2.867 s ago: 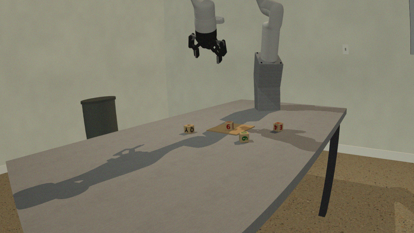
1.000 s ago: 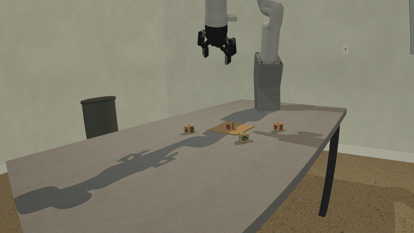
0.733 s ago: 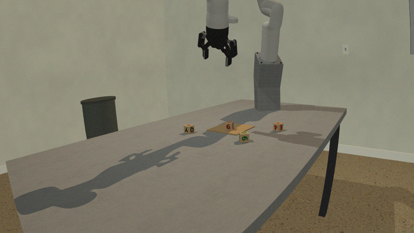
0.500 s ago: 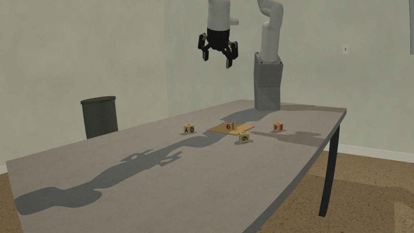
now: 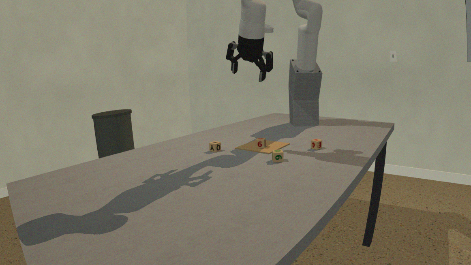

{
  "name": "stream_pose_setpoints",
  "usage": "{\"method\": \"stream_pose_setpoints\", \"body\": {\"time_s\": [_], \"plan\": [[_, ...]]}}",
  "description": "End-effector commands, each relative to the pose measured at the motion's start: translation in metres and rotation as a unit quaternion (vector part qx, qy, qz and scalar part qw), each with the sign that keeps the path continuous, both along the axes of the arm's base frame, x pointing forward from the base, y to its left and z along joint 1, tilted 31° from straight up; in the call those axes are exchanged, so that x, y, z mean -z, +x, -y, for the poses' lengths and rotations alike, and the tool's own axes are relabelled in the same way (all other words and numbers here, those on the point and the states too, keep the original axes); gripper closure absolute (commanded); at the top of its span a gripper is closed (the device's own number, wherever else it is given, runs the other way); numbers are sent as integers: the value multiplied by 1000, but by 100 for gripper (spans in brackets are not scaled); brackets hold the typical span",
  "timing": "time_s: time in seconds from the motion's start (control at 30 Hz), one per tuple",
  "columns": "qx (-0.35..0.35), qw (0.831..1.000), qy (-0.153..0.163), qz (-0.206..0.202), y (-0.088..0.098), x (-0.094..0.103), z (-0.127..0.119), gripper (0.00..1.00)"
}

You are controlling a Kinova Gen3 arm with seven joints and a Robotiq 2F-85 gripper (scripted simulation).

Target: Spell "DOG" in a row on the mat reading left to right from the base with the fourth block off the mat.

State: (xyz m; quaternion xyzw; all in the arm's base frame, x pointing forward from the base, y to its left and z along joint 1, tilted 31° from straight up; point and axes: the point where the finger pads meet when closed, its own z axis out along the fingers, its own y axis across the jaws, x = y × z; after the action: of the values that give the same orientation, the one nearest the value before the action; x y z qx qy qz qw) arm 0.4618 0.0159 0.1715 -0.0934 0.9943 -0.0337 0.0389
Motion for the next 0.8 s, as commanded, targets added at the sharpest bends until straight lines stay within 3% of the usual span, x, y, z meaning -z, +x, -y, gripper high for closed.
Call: {"method": "stream_pose_setpoints", "body": {"time_s": [0.0,0.77], "plan": [[-2,1000,-1,3,1,3,-3,0],[-58,998,-20,25,6,18,-16,0]]}}
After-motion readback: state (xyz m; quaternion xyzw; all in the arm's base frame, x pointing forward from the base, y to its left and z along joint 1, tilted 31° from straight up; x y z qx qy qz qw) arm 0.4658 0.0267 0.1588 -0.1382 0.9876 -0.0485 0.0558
